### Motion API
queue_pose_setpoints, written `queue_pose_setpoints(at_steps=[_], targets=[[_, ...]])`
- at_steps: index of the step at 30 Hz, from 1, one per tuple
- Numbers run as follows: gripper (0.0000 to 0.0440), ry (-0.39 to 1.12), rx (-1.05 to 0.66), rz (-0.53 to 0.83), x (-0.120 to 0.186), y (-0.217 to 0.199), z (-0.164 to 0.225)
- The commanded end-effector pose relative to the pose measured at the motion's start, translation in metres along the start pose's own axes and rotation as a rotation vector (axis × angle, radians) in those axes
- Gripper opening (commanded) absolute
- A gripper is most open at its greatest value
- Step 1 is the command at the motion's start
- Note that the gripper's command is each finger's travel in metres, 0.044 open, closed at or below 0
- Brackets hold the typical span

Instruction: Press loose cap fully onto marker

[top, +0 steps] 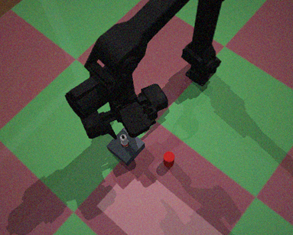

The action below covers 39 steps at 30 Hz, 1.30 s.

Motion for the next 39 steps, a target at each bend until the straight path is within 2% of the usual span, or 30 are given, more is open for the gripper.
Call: queue_pose_setpoints(at_steps=[1, 39], targets=[[0.0323, 0.016, 0.007, -0.018, -0.004, -0.003, -0.006], [0.0319, 0.116, 0.158, -0.163, -0.043, 0.008, -0.058]])
Point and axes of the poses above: the point midway between the two fingers, 35 mm back from their tips, its own x axis back along the fingers, its own y axis across the jaws, z = x × y, the point moved 4 cm from there along x, back along the fingers, and after that the axes turned 7 degrees about x, right-handed, at the moved point
